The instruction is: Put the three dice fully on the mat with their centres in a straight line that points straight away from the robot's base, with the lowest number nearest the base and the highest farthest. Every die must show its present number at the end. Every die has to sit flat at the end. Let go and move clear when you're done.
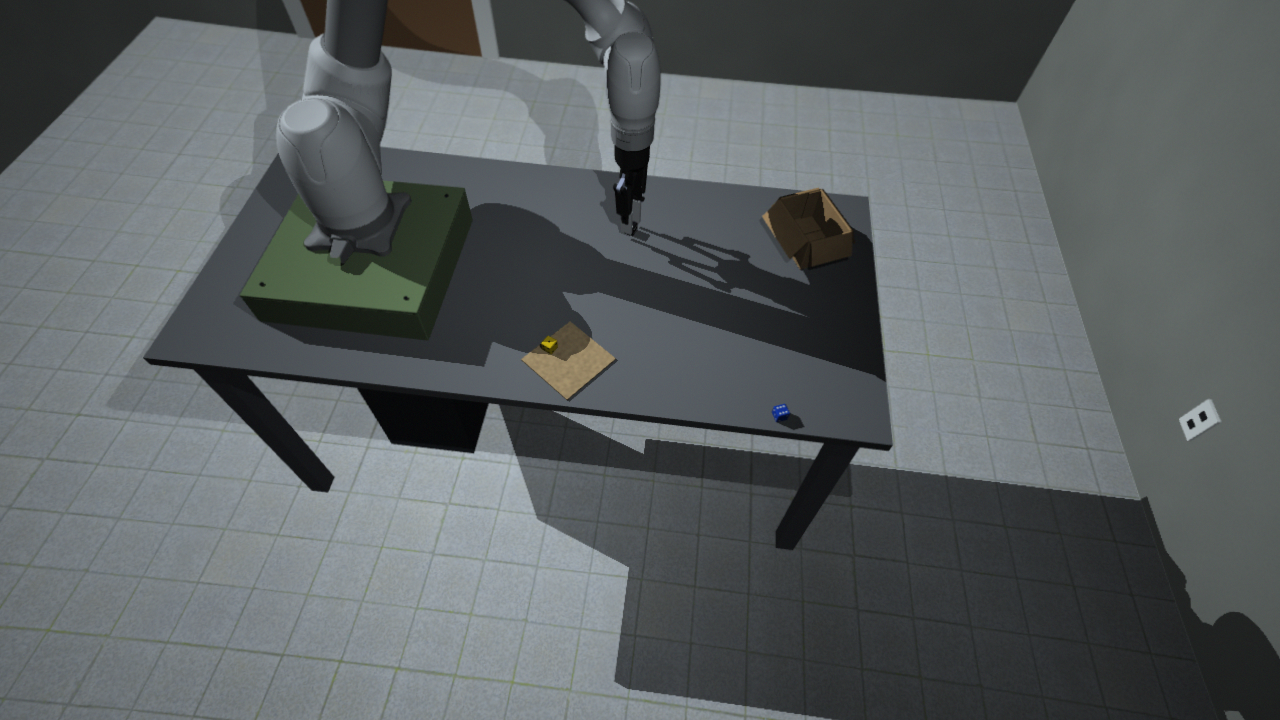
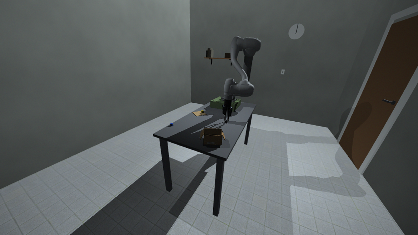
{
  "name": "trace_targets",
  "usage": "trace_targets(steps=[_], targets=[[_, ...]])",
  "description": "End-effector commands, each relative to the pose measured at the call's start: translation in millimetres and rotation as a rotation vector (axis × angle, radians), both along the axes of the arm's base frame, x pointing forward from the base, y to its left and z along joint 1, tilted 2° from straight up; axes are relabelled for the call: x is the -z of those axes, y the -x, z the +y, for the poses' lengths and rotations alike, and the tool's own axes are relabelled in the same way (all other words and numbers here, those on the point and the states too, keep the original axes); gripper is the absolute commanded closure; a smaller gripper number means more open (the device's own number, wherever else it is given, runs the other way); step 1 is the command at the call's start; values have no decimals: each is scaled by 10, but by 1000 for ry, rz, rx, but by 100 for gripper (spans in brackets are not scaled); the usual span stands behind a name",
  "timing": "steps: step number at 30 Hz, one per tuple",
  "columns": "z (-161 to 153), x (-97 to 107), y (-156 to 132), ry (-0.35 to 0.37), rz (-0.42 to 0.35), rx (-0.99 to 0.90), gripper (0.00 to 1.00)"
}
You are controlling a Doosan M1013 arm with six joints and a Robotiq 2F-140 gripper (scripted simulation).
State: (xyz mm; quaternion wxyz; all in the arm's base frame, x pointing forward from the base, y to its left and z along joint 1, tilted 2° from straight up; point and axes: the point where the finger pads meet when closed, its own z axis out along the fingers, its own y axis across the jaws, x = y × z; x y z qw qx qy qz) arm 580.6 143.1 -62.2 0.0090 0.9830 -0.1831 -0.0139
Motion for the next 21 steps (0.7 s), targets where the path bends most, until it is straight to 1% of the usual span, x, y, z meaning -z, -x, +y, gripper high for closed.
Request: trace_targets(steps=[1, 5, 11, 21], targets=[[1, 37, -4, -1, -1, 0, 68], [0, 103, -2, -1, -1, 0, 68], [-1, 142, -1, -1, -1, 0, 68], [-1, 152, -1, -1, -1, 0, 68]])
